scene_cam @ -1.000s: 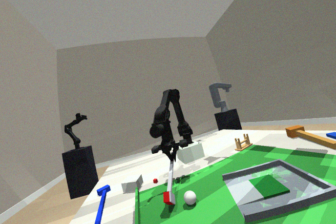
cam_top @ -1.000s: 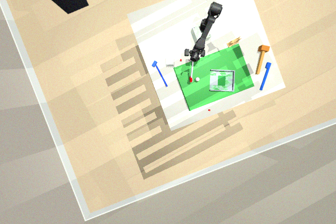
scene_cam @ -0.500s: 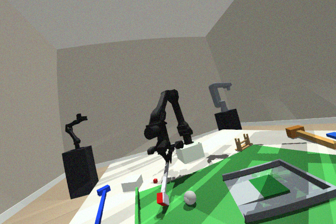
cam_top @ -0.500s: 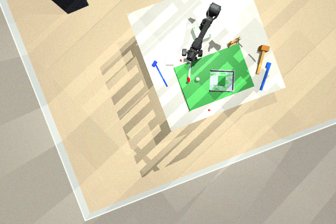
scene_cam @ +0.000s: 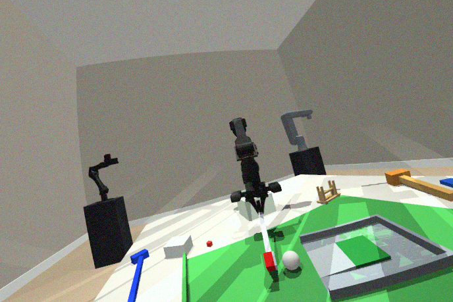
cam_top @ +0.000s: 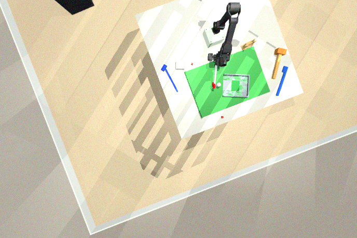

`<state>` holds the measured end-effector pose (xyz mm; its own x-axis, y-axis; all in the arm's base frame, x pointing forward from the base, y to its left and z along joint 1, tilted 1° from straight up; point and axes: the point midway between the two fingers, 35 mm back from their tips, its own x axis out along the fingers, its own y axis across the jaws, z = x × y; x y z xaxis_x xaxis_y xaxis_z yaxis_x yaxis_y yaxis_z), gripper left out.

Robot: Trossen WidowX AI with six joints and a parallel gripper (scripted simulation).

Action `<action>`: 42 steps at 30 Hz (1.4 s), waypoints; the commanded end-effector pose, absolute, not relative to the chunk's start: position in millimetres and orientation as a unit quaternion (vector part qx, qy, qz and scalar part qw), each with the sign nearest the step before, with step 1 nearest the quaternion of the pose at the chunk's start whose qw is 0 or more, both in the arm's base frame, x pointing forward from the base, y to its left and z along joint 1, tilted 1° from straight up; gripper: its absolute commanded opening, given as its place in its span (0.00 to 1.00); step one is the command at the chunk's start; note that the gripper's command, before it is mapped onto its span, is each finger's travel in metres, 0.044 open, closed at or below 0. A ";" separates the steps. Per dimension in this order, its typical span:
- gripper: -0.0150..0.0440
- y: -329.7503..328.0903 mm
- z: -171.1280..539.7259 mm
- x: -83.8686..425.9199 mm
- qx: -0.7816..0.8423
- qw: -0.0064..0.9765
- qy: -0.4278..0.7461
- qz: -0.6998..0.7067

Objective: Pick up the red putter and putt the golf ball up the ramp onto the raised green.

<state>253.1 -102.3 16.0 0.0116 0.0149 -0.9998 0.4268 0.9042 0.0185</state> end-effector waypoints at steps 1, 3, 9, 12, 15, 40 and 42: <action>0.25 -93.6 17.3 254.5 0.167 0.693 0.684 -0.157; 0.25 -93.9 22.1 255.0 0.167 0.693 0.684 -0.157; 0.25 -94.7 54.1 255.7 0.167 0.693 0.684 -0.157; 0.25 -94.5 72.3 254.4 0.167 0.693 0.684 -0.157; 0.25 -94.3 76.5 253.9 0.167 0.693 0.684 -0.157; 0.25 -93.6 68.6 253.0 0.167 0.691 0.686 -0.155; 0.25 -93.6 68.6 253.0 0.167 0.691 0.686 -0.155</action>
